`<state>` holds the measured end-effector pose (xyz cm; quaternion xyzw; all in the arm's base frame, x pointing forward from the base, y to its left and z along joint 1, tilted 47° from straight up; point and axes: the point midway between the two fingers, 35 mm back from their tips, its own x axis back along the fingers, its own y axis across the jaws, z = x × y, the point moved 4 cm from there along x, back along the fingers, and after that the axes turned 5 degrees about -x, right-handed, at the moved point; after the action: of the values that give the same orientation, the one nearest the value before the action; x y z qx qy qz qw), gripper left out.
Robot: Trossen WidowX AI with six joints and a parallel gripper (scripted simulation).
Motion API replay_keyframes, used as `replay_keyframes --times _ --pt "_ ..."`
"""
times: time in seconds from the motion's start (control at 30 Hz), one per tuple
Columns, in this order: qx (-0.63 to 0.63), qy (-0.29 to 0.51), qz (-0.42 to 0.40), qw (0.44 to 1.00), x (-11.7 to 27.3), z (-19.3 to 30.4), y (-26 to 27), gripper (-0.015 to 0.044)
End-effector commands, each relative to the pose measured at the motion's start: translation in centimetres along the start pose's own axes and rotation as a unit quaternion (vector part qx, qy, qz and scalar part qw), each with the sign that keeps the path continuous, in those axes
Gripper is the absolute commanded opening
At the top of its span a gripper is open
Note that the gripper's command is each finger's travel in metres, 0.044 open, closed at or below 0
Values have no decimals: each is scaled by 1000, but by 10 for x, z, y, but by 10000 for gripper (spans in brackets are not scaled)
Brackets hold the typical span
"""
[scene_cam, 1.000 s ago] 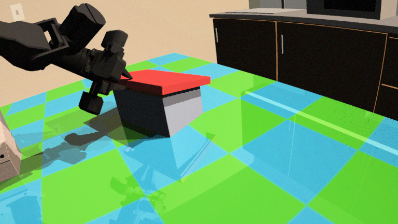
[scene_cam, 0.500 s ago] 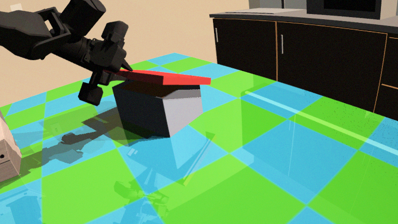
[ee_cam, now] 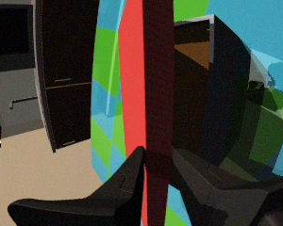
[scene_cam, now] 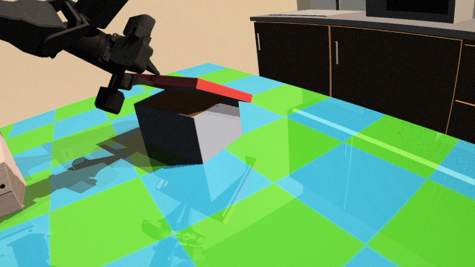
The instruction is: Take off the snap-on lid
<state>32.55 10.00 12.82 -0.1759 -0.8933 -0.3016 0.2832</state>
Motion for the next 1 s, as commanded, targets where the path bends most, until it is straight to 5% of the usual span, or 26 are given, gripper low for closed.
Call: replay_keyframes --times 0.0,0.97 --pt "-3 -1 -6 1000 2 -1 11 0" --pt "-4 0 -6 1000 24 2 42 0"
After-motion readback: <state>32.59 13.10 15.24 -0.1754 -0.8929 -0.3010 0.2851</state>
